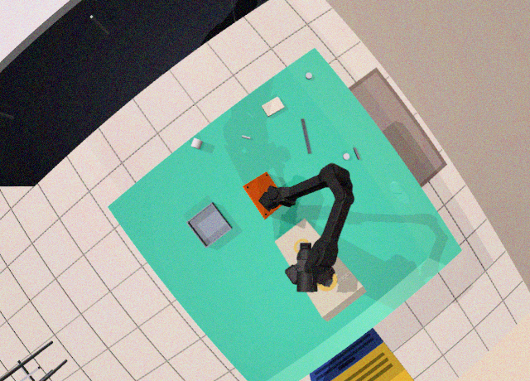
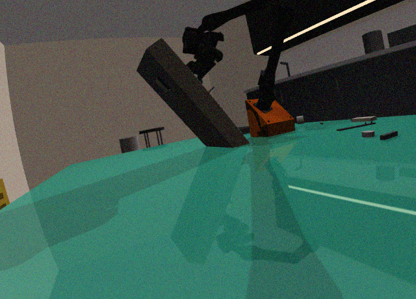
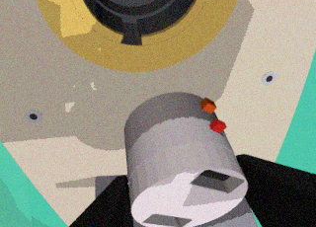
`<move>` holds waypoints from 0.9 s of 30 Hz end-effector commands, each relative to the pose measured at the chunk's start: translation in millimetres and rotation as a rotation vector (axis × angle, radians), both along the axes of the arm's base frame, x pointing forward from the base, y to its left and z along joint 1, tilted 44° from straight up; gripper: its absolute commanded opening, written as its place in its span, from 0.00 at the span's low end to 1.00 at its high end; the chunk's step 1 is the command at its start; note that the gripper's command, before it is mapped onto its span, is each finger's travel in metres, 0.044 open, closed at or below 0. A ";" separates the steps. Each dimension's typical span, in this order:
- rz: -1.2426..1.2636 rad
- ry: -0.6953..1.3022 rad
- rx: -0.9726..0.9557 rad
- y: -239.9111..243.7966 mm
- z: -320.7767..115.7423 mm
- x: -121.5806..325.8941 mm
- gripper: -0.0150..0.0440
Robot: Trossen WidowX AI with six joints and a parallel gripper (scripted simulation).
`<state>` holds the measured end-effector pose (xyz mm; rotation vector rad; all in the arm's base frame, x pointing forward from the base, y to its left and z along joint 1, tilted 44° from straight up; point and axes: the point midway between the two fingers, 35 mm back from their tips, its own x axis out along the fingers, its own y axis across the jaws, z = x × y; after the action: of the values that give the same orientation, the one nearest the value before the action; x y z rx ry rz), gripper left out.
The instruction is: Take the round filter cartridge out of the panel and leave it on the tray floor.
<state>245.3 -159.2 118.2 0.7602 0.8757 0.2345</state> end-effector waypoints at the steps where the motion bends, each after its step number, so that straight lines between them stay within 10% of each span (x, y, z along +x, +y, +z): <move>1: -0.005 0.003 -0.010 -14.9 12.3 -11.7 0.25; 27: -0.003 -0.003 -0.008 -85.3 -8.6 -44.6 0.25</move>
<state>201.9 -231.4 124.3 0.7623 0.8726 0.2330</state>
